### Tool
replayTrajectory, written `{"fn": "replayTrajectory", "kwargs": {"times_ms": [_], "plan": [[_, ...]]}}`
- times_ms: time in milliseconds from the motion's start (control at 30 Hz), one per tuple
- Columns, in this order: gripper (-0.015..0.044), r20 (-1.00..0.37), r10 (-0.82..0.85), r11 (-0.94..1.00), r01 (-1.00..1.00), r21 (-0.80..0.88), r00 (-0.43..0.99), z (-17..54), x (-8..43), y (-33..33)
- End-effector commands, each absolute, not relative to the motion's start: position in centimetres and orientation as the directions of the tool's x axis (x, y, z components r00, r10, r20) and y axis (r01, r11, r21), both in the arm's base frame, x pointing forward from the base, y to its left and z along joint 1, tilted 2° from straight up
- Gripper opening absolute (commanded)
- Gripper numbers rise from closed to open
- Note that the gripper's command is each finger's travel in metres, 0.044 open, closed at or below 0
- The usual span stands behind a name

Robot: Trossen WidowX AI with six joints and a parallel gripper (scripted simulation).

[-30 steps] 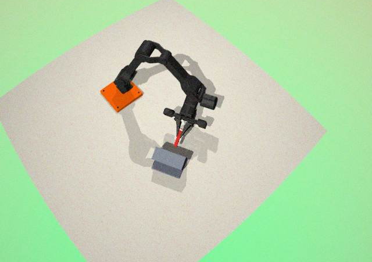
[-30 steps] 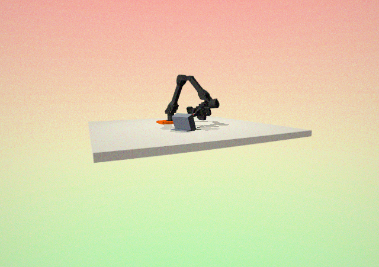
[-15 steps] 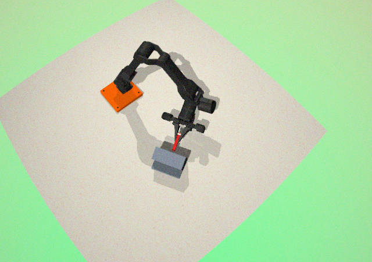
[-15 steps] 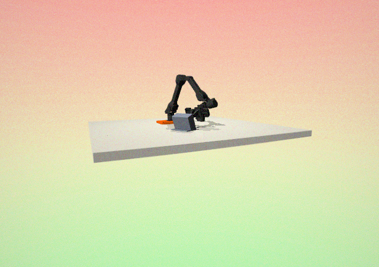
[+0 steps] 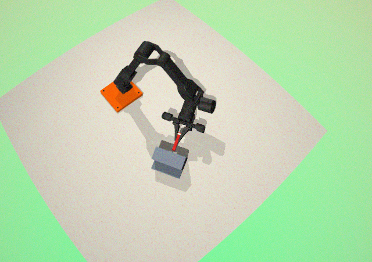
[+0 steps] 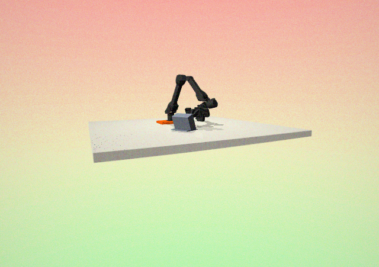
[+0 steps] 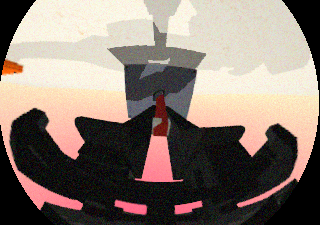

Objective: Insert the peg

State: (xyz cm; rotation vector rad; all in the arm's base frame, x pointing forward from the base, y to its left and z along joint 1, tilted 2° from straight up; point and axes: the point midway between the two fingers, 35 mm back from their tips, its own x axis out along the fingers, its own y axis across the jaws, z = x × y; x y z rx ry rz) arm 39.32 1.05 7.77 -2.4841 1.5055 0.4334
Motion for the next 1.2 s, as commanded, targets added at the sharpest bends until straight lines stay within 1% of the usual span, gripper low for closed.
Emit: {"fn": "replayTrajectory", "kwargs": {"times_ms": [0, 1167], "plan": [[0.0000, -0.352, -0.828, -0.458, -0.889, -0.026, 0.437, 7.7, 39.3, 1.1], [0.0000, -0.351, -0.828, -0.458, -0.889, -0.025, 0.437, 7.0, 39.3, 0.0]]}}
